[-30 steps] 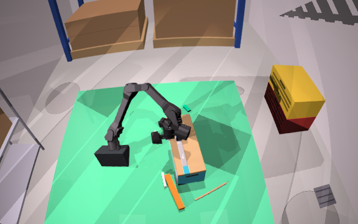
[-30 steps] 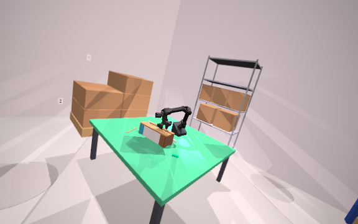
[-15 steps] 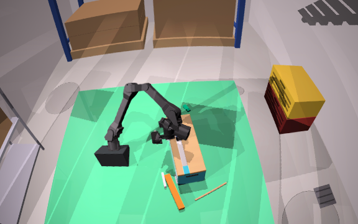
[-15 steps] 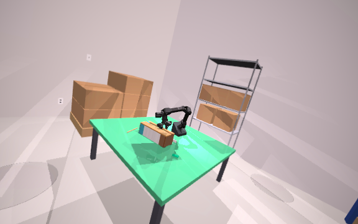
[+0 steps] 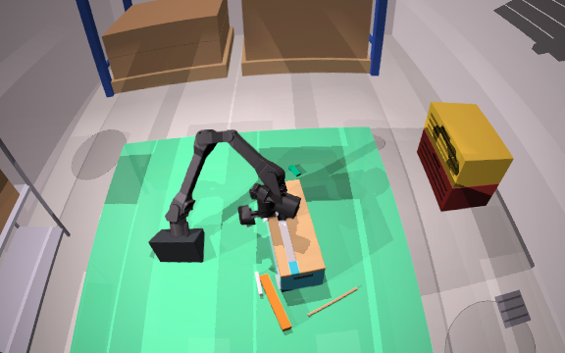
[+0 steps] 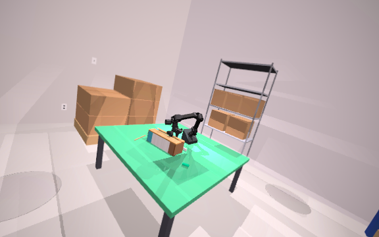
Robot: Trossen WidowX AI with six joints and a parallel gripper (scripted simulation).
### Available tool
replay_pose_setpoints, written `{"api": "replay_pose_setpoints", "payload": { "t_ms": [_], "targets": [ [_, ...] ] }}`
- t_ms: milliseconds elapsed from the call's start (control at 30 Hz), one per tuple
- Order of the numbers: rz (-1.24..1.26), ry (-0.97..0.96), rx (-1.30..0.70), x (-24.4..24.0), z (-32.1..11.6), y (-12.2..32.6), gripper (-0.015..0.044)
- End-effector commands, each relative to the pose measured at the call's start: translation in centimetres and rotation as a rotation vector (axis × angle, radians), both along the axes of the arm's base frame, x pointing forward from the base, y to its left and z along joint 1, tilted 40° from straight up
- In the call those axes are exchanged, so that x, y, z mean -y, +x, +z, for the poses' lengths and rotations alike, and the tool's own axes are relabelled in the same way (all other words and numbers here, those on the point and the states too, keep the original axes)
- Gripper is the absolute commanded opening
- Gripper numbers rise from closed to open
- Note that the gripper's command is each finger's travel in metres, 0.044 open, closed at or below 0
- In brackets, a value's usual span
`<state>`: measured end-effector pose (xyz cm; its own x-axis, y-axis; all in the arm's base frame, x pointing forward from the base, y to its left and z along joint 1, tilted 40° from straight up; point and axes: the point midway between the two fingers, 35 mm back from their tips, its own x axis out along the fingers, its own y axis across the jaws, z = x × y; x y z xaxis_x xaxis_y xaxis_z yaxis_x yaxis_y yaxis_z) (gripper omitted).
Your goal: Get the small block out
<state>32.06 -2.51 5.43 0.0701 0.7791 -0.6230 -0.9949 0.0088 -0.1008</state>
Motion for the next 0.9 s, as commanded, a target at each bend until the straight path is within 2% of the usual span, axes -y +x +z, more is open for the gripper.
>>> {"api": "replay_pose_setpoints", "payload": {
  "t_ms": [0,867],
  "targets": [
    [-0.005,0.001,0.003,-0.3,0.4,0.0,0.04],
    [-0.005,0.002,0.003,-2.0,1.7,-0.1,0.04]
  ]
}}
